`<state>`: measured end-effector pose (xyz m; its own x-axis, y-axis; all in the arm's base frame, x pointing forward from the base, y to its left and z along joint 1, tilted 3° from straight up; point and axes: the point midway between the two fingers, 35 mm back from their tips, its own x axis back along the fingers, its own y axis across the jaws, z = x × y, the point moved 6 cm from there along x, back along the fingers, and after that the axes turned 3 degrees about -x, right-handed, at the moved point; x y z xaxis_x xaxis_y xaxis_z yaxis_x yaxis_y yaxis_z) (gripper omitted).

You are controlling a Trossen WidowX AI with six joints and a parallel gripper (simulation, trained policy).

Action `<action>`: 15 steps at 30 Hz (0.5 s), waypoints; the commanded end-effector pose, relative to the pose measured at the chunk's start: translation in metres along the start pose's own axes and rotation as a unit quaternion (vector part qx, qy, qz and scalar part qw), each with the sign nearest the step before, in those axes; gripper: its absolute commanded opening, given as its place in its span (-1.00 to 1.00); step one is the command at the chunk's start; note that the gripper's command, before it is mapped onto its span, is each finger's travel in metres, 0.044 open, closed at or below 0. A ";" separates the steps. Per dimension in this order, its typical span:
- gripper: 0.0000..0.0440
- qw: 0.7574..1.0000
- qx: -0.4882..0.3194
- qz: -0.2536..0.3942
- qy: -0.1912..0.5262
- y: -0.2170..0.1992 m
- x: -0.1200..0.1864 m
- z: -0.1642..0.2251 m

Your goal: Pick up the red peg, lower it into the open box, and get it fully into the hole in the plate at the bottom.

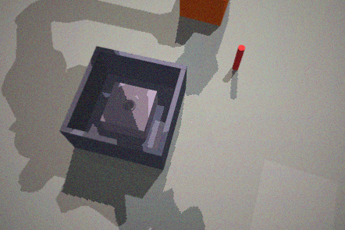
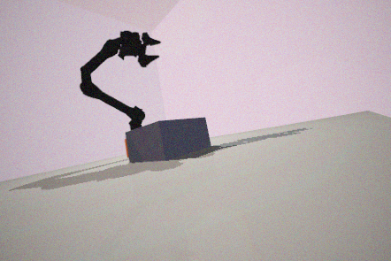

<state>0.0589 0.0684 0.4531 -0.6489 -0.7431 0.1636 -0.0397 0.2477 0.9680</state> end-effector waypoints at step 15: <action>1.00 0.954 0.022 0.297 -0.012 -0.104 -0.098 0.024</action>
<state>0.1019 0.1266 0.3501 -0.6133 -0.4962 0.6145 0.2554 0.6116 0.7488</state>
